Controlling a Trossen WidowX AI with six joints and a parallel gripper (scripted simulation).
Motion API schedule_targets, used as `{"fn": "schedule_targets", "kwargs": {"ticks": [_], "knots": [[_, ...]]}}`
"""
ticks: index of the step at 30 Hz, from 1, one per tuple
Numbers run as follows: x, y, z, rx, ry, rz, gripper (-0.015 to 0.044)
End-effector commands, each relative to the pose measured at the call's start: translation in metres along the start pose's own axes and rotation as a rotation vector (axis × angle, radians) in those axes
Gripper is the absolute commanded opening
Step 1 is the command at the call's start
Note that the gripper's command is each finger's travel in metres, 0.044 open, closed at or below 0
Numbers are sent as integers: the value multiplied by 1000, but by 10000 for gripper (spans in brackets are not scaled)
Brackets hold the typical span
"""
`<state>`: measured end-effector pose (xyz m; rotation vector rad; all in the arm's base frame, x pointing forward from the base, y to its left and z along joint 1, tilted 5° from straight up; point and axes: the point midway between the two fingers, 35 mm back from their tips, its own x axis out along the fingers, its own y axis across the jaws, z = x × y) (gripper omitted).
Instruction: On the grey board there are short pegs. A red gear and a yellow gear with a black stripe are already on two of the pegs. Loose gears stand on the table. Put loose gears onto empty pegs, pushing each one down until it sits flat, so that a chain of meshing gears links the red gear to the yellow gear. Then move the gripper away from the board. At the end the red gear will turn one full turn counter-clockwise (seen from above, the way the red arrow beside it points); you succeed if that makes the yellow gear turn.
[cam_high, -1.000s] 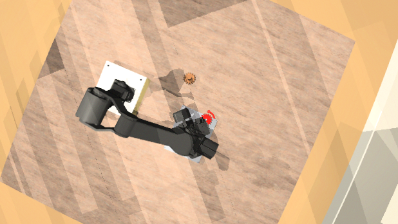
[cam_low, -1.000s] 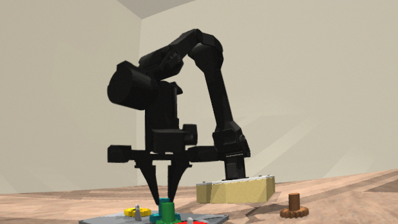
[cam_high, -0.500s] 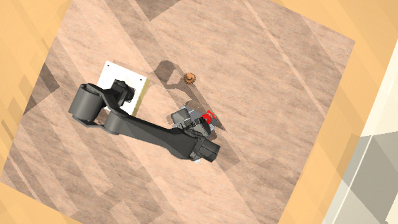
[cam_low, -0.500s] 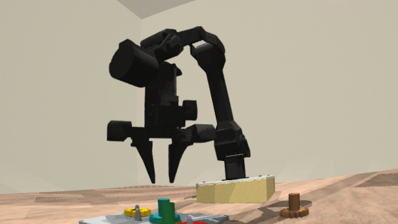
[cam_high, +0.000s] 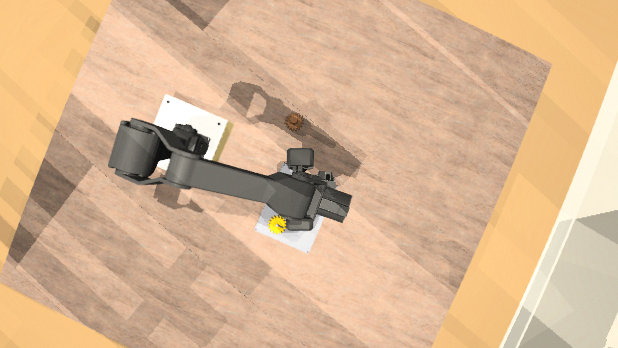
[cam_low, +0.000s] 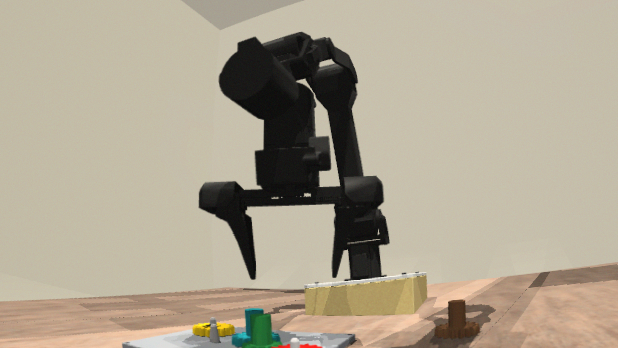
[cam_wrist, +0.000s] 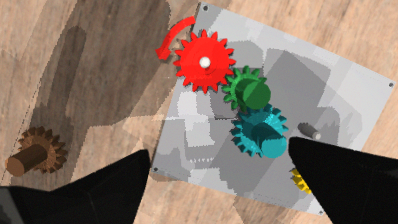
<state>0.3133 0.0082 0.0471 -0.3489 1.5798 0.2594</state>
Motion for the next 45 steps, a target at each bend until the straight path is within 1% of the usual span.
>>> {"fn": "schedule_targets", "kwargs": {"ticks": [1, 3, 26, 30, 45], "knots": [[1, 63, 4, 526, 5, 19, 440], [0, 79, 4, 665, 7, 20, 440], [2, 174, -17, 1535, 27, 12, 440], [2, 188, -24, 1625, 29, 10, 440], [2, 188, -24, 1629, 30, 9, 440]]}}
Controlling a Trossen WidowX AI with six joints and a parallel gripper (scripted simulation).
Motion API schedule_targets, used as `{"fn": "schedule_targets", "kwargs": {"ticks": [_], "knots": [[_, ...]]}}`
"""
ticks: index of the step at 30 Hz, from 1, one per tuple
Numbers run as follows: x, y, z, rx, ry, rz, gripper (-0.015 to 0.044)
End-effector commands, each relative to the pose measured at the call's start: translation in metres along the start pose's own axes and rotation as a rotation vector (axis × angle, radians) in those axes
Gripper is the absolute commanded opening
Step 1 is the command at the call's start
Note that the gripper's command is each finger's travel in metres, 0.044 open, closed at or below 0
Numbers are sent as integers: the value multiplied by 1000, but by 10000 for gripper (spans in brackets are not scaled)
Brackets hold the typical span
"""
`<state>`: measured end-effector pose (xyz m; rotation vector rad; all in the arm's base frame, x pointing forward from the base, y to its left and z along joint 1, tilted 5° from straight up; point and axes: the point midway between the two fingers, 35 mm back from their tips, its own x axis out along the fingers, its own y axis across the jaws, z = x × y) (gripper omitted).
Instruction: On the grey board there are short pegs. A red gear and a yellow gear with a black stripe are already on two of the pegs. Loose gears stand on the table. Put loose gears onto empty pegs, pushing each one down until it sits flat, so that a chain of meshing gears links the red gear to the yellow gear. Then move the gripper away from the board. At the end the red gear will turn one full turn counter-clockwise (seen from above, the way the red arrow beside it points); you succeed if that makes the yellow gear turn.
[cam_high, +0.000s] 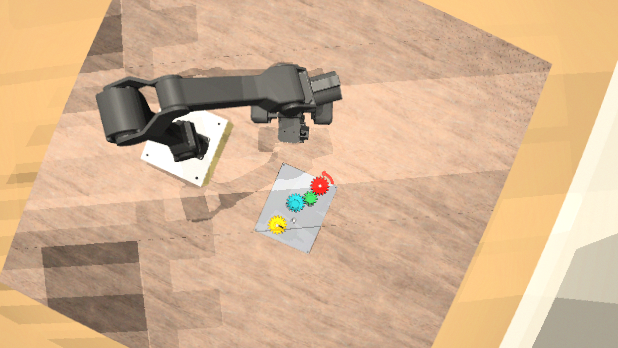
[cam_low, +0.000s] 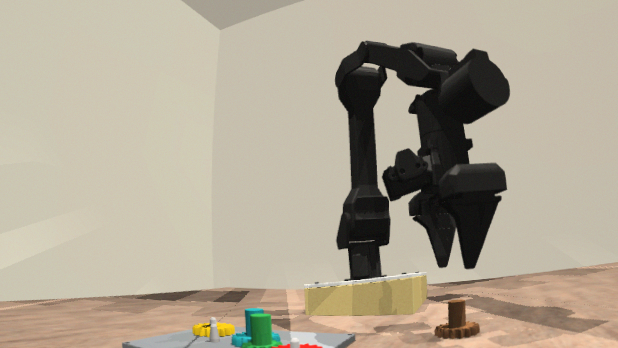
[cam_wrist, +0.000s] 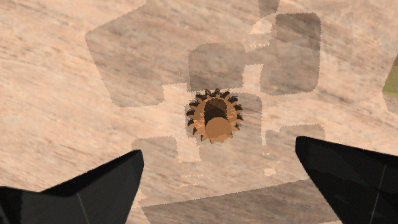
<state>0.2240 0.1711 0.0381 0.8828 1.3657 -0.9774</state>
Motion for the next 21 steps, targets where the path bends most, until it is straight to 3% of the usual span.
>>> {"fn": "schedule_targets", "kwargs": {"ticks": [1, 21], "knots": [[1, -3, -3, 46, 4, -4, 440], [35, -3, -2, 46, 4, -4, 440]]}}
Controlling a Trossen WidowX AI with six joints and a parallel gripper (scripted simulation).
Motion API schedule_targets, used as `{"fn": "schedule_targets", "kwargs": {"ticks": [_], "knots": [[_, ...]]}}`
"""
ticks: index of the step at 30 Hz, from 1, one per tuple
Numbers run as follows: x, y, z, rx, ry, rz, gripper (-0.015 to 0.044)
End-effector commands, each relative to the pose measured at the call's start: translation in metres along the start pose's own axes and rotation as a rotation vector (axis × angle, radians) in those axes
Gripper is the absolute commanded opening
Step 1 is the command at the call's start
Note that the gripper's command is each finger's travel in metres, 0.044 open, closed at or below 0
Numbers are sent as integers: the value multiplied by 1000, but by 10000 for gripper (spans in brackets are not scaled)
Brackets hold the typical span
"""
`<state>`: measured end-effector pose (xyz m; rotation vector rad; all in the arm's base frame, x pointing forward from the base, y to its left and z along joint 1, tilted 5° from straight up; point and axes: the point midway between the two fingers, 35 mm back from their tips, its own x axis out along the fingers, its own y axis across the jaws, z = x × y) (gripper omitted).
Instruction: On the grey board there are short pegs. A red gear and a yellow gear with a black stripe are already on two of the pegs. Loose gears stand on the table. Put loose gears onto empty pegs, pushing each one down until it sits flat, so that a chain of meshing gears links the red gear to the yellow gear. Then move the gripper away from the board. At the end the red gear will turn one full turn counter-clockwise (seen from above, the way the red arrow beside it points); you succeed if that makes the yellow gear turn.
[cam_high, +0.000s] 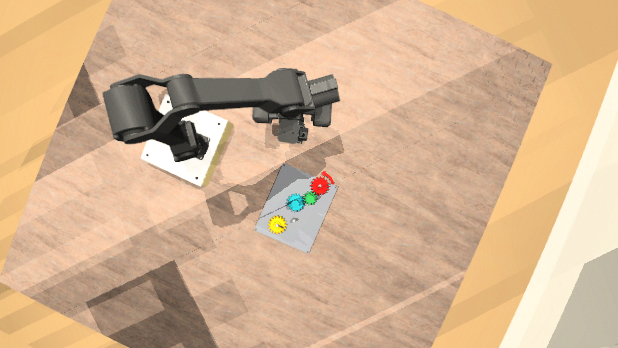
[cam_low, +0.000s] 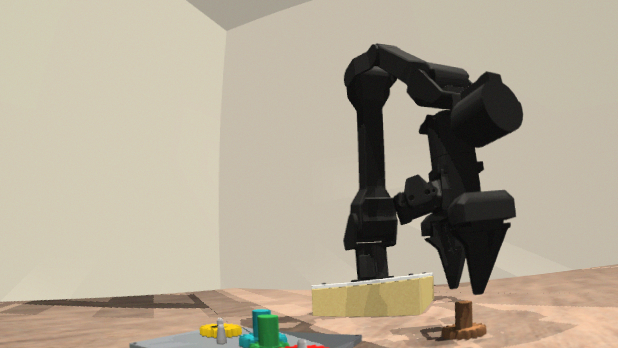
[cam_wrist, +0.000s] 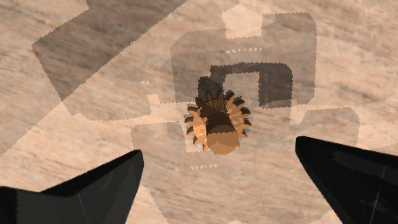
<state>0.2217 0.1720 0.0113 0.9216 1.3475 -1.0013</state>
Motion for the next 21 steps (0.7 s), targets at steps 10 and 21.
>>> {"fn": "schedule_targets", "kwargs": {"ticks": [10, 21], "knots": [[24, -3, 1, 5, 0, -13, 440], [25, -3, 1, 5, 0, -13, 387]]}}
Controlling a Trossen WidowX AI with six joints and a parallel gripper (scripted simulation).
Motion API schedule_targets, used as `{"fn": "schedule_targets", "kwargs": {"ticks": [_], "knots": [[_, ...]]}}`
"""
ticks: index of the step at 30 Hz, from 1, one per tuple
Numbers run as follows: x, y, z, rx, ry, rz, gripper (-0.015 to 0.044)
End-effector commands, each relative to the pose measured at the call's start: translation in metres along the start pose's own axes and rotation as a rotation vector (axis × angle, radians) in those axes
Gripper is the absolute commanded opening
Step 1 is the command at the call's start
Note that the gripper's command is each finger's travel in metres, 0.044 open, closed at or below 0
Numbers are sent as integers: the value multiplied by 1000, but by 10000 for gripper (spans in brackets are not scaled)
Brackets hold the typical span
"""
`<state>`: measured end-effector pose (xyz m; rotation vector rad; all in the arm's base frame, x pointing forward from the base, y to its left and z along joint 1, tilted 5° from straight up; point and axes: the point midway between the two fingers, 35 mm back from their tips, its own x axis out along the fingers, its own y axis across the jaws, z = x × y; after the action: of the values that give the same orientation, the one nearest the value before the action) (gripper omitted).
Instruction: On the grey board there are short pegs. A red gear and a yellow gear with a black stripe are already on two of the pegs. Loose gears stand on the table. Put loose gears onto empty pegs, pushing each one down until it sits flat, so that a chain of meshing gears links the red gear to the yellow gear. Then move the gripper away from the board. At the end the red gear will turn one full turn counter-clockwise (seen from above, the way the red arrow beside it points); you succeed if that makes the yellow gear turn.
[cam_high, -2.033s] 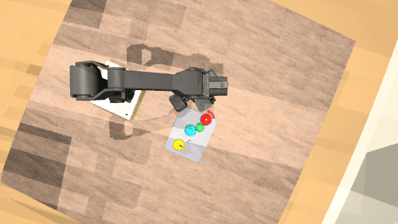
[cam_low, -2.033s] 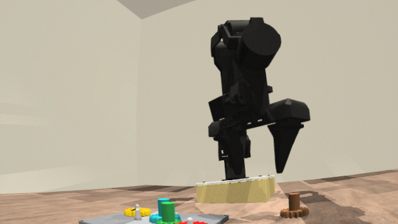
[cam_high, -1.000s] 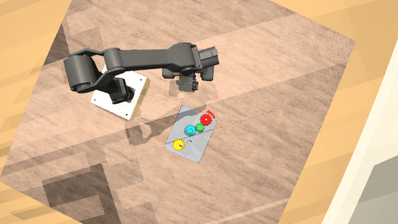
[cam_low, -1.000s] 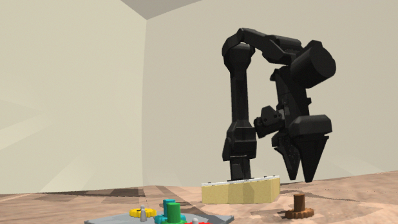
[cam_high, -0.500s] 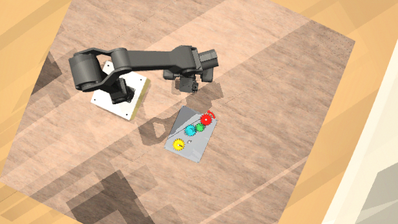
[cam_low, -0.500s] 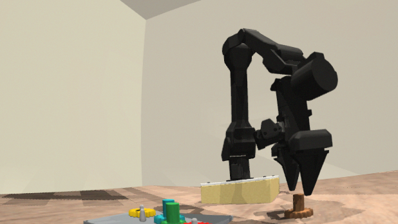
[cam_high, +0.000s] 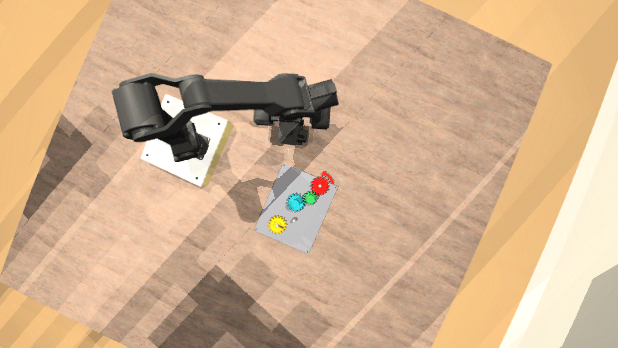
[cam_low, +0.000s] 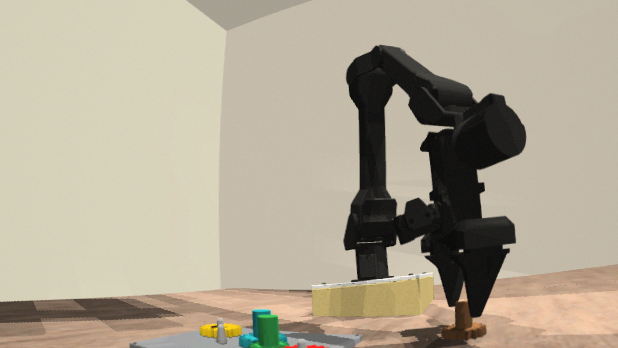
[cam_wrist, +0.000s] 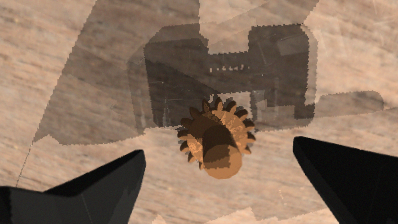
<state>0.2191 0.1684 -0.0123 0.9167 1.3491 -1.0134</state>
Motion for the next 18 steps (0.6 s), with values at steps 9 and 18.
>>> {"fn": "schedule_targets", "kwargs": {"ticks": [9, 18], "knots": [[1, -1, 0, 0, 3, -3, 151], [1, -1, 0, 0, 3, -3, 13]]}}
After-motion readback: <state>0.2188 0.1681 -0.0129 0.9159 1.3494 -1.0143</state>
